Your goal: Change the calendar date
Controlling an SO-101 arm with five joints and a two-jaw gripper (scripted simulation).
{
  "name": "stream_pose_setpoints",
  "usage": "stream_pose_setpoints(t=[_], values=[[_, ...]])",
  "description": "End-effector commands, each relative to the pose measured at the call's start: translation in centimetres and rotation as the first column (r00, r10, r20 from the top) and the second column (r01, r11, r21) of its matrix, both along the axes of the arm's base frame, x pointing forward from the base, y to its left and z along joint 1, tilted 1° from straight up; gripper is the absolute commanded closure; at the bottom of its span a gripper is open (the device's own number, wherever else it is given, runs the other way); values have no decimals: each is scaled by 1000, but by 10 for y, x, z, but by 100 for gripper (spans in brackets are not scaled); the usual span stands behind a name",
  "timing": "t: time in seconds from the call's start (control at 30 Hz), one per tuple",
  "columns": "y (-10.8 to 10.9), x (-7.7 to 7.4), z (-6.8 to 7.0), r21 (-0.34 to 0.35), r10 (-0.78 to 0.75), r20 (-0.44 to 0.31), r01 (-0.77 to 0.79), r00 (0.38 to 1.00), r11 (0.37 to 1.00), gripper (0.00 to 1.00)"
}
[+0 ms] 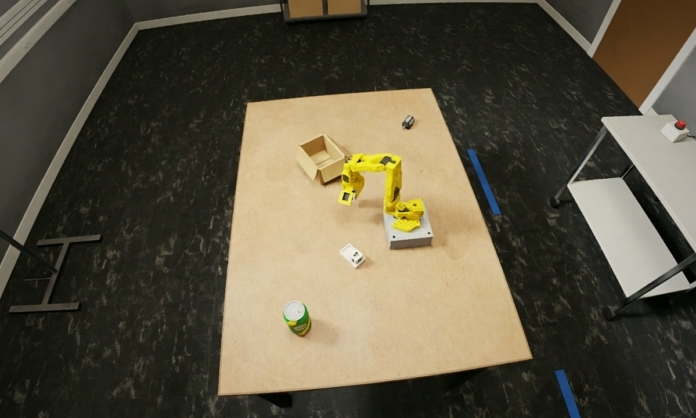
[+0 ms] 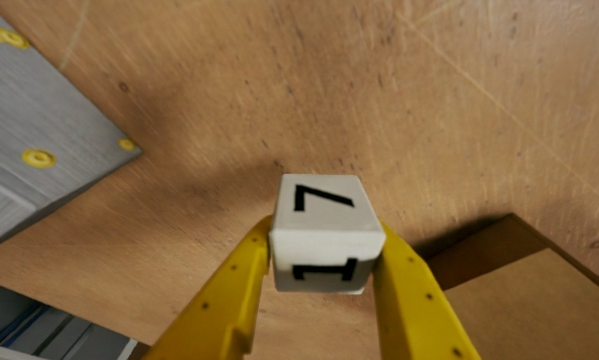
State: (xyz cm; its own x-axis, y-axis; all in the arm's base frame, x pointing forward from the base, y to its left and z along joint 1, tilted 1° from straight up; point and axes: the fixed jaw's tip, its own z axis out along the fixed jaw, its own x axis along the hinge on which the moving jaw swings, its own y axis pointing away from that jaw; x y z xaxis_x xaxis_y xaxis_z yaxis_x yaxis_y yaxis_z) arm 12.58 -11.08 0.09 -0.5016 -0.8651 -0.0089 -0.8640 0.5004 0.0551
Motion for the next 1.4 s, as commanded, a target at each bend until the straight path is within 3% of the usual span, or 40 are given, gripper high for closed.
stream_pose_setpoints(t=[0.0, 0.27, 0.5, 0.57, 0.77, 1.07, 1.13, 1.37], values=[[3, 8, 5, -18, 46, 24, -45, 999, 999, 100], [35, 29, 5, -20, 277, 25, -277, 960, 961, 100], [77, 43, 6, -21, 521, 27, -521, 853, 854, 100], [77, 43, 6, -21, 521, 27, -521, 853, 854, 100], [115, 46, 6, -22, 703, 29, -702, 711, 712, 100], [159, 39, 6, -24, 867, 31, -867, 497, 498, 100], [159, 39, 6, -24, 867, 31, -867, 497, 498, 100], [175, 33, 7, -24, 915, 31, -915, 402, 402, 100]])
